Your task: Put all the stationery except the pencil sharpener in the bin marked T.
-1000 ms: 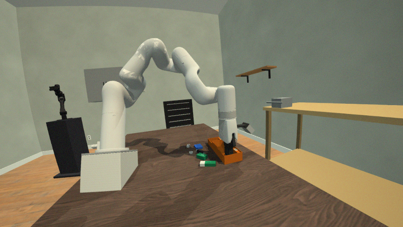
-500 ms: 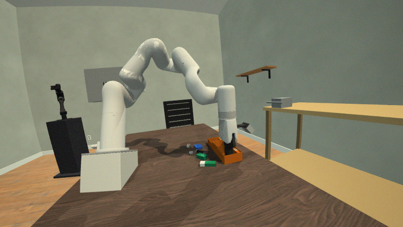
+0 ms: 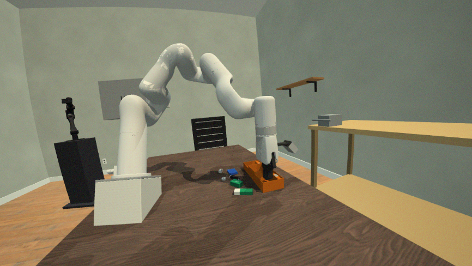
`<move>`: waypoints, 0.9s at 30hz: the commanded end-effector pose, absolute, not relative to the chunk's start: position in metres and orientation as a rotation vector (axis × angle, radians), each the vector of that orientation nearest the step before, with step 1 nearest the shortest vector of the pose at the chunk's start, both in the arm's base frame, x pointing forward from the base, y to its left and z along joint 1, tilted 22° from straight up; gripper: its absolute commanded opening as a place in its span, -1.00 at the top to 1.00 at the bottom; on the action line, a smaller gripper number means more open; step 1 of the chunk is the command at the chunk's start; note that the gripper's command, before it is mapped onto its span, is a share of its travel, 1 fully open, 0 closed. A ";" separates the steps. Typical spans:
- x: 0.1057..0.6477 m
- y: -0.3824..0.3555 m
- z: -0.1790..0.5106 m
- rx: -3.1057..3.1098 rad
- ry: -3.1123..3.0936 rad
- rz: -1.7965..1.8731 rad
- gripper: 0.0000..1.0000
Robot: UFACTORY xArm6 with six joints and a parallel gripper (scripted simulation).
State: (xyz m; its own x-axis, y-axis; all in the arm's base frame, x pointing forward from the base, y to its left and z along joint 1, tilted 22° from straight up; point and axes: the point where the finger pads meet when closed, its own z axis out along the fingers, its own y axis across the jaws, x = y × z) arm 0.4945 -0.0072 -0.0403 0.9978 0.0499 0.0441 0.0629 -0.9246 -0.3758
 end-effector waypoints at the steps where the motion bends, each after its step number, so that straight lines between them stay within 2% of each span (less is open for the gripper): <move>1: 0.496 -0.010 -0.034 -2.754 -0.081 -0.053 0.85; 27: 0.493 -0.011 0.009 -2.754 -0.081 -0.053 0.85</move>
